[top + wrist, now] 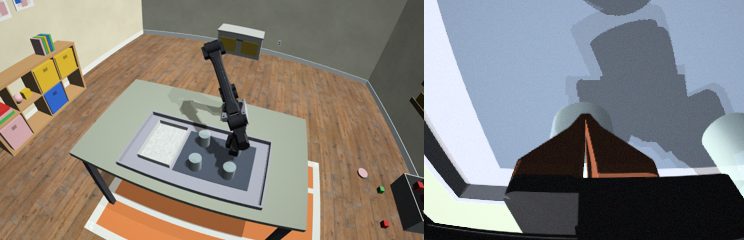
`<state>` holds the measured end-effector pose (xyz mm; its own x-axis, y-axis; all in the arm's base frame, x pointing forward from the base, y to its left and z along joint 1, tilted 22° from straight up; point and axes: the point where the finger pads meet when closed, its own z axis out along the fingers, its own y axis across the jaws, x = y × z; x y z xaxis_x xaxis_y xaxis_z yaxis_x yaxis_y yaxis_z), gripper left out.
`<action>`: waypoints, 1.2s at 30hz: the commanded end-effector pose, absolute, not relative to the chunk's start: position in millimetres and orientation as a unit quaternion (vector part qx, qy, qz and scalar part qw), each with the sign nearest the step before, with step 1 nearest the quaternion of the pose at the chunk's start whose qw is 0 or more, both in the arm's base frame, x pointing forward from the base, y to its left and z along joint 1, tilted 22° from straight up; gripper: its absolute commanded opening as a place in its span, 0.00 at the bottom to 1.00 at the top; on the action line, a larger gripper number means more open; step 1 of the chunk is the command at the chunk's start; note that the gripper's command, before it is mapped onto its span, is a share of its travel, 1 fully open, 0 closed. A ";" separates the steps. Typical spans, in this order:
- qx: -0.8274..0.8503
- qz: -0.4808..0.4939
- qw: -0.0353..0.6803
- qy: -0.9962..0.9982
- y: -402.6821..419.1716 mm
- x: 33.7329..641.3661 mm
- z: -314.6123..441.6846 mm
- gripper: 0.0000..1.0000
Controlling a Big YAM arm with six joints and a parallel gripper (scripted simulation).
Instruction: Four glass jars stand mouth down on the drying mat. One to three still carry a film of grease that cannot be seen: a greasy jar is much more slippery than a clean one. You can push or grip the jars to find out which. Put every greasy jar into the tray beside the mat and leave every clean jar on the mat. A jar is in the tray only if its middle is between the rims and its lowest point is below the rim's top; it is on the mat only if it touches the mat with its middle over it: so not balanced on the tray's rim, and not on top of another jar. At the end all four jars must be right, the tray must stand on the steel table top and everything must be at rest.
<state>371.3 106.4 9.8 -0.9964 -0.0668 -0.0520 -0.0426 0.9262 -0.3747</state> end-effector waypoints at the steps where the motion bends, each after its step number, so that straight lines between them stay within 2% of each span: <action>1: -0.027 -0.185 0.048 0.981 109.2 376.5 16.8 0.00; 36: -0.027 -0.185 0.048 0.981 108.9 372.4 16.5 0.00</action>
